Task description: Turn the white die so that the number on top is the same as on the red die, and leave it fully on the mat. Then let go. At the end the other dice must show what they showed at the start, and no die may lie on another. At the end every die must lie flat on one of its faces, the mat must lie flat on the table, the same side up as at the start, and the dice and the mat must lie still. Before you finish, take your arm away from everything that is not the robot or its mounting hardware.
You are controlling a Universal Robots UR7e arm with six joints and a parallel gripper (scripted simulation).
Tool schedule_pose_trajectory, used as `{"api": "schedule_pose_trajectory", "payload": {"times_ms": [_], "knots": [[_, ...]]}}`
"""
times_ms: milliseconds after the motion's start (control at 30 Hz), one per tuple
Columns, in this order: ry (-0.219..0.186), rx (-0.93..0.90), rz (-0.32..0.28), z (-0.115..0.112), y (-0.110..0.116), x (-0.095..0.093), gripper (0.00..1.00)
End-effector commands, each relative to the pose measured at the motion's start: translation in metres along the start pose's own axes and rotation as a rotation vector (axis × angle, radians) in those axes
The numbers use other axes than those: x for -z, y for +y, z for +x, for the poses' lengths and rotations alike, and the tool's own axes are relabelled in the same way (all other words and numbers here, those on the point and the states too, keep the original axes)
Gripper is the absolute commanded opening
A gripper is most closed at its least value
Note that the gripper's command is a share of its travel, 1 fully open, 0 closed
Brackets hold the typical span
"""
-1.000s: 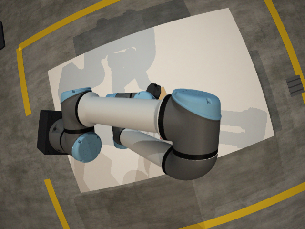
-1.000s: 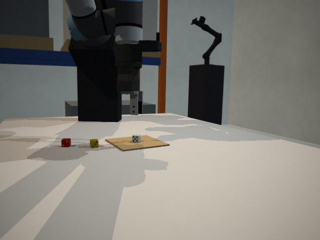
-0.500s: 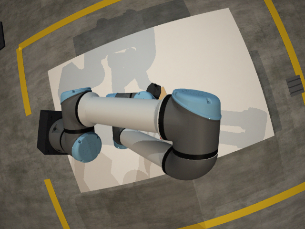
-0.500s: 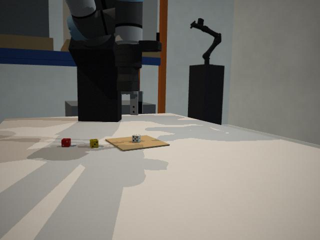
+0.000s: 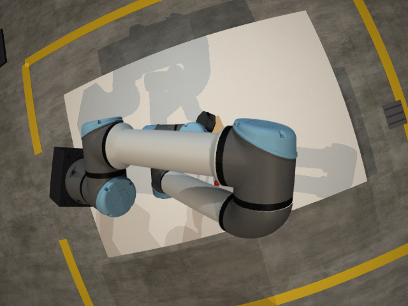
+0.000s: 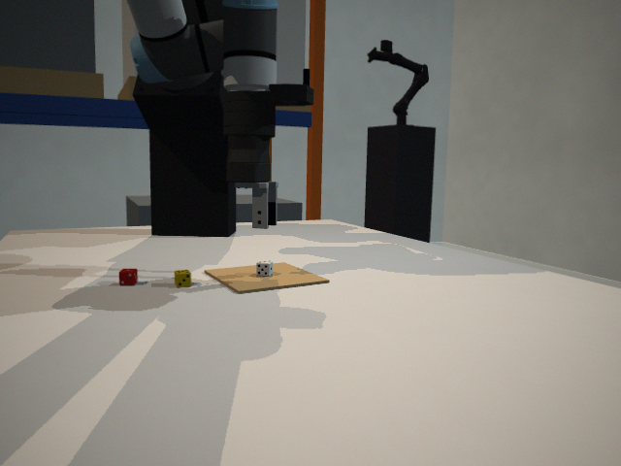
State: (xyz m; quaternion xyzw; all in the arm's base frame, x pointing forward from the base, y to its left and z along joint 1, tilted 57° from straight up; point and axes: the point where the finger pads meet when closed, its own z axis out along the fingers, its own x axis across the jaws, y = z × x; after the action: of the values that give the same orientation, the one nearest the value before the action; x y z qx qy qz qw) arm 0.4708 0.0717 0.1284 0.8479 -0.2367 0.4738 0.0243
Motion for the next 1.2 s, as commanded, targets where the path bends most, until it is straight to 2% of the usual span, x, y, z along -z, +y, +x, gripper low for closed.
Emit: {"api": "schedule_pose_trajectory", "payload": {"times_ms": [0,767,1167], "knots": [[0.001,0.000,0.001,0.000,0.000,-0.006,0.70],[0.001,0.000,0.001,0.000,0.000,-0.038,0.70],[0.001,0.000,0.001,0.000,0.000,-0.044,0.70]]}}
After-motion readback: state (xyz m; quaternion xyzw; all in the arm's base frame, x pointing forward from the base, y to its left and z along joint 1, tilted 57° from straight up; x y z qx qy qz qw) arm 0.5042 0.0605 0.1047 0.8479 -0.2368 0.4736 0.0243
